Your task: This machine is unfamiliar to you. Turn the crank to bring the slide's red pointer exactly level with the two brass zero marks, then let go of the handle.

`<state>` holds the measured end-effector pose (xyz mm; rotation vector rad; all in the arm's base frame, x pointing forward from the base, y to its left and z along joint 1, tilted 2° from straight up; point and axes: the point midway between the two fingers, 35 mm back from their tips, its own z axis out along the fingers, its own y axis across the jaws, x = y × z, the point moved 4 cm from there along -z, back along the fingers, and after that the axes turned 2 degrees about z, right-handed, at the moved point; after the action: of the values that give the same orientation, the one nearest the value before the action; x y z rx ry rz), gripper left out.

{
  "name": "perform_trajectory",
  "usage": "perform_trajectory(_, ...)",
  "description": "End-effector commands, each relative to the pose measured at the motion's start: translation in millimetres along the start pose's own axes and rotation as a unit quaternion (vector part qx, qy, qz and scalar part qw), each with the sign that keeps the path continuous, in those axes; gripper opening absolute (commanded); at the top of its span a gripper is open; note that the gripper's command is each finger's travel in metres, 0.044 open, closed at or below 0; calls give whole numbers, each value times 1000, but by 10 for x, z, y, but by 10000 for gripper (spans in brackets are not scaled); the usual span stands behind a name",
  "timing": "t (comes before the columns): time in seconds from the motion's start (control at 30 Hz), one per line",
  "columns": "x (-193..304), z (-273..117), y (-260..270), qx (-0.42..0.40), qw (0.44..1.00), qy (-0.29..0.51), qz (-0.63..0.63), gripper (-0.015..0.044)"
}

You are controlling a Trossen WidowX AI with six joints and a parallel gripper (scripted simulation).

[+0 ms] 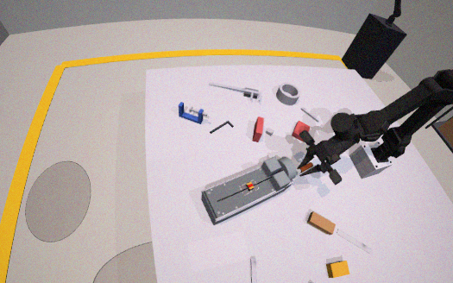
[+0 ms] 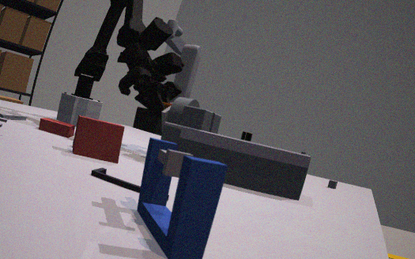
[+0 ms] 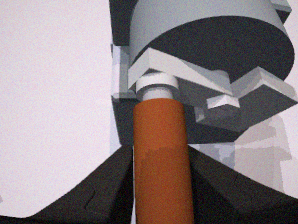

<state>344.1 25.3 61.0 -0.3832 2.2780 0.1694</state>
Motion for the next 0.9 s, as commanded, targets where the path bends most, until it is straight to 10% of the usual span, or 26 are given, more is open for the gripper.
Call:
perform_trajectory(0.0,-1,0,-2,0,1000,0,0,184)
perform_trajectory(0.33,-1,0,-2,0,1000,0,0,440)
perform_trajectory(0.87,-374,-361,9,0,1000,-1,0,440)
